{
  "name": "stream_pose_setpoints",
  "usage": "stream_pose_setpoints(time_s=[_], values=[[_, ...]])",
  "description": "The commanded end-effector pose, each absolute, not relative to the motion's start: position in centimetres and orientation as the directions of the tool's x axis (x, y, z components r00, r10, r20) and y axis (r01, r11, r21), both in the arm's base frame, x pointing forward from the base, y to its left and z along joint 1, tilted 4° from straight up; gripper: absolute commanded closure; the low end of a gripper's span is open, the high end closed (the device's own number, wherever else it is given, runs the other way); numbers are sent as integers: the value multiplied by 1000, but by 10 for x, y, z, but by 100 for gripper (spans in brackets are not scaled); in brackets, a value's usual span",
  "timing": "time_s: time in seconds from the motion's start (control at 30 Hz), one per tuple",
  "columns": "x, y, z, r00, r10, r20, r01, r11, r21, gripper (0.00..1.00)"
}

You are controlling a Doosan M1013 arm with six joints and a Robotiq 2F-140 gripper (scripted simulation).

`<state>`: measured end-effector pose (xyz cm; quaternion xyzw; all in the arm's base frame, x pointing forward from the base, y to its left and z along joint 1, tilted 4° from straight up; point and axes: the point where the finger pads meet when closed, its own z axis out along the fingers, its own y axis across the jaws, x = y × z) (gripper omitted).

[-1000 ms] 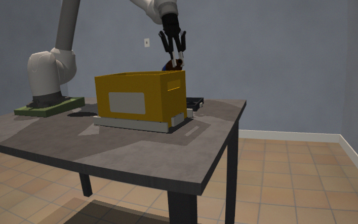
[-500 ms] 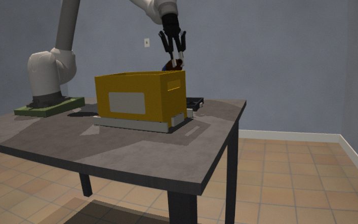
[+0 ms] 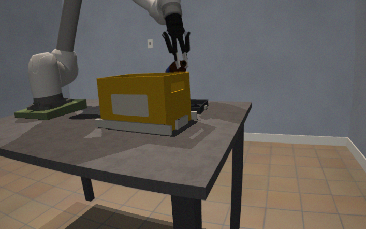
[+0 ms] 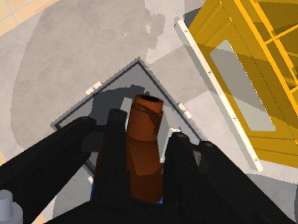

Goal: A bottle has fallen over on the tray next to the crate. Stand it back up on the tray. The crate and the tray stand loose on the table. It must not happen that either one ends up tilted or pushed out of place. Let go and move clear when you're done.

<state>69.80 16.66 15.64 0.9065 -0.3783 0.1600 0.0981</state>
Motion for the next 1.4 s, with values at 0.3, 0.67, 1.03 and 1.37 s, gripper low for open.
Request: stream_pose_setpoints(time_s=[0.3, 0.67, 1.03, 1.37], values=[[698, 167, 158, 662, -651, 371, -716, -696, 55, 90], [697, 166, 157, 653, -641, 402, -717, -694, 58, 90], [696, 167, 156, 637, -620, 458, -718, -693, 60, 90], [696, 169, 157, 619, -597, 509, -717, -695, 56, 90]])
